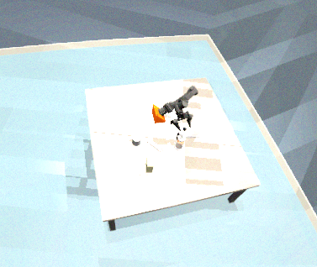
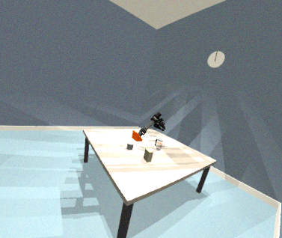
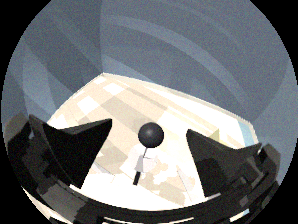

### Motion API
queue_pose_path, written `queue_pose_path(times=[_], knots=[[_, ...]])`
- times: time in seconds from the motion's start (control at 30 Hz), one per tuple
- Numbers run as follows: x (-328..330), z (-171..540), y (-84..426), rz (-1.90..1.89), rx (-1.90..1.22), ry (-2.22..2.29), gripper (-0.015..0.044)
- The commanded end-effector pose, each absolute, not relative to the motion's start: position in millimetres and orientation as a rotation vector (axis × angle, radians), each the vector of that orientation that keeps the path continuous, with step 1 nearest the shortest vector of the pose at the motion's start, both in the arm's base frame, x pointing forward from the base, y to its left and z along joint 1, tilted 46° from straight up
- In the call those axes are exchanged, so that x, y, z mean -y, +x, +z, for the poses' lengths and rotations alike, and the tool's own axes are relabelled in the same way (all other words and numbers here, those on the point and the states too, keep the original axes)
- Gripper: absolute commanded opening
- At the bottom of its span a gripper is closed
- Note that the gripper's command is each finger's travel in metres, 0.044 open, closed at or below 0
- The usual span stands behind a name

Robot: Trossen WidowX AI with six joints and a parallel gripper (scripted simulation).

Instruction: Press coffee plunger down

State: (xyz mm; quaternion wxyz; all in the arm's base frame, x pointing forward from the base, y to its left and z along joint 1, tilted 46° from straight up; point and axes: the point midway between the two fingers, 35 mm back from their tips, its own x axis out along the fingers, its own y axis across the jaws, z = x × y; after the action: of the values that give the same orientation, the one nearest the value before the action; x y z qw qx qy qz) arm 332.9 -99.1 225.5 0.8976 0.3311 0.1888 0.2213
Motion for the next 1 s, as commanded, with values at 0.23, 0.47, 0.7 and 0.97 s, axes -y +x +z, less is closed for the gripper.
queue_pose_path(times=[0.23,0.47,0.7,0.97], knots=[[98.0,222.2,333.4,0.453,-0.395,0.696,0.0204],[98.0,222.2,333.4,0.453,-0.395,0.696,0.0120],[97.5,221.6,333.6,0.453,-0.396,0.696,0.0120],[90.5,212.9,335.6,0.452,-0.399,0.694,0.0120]])
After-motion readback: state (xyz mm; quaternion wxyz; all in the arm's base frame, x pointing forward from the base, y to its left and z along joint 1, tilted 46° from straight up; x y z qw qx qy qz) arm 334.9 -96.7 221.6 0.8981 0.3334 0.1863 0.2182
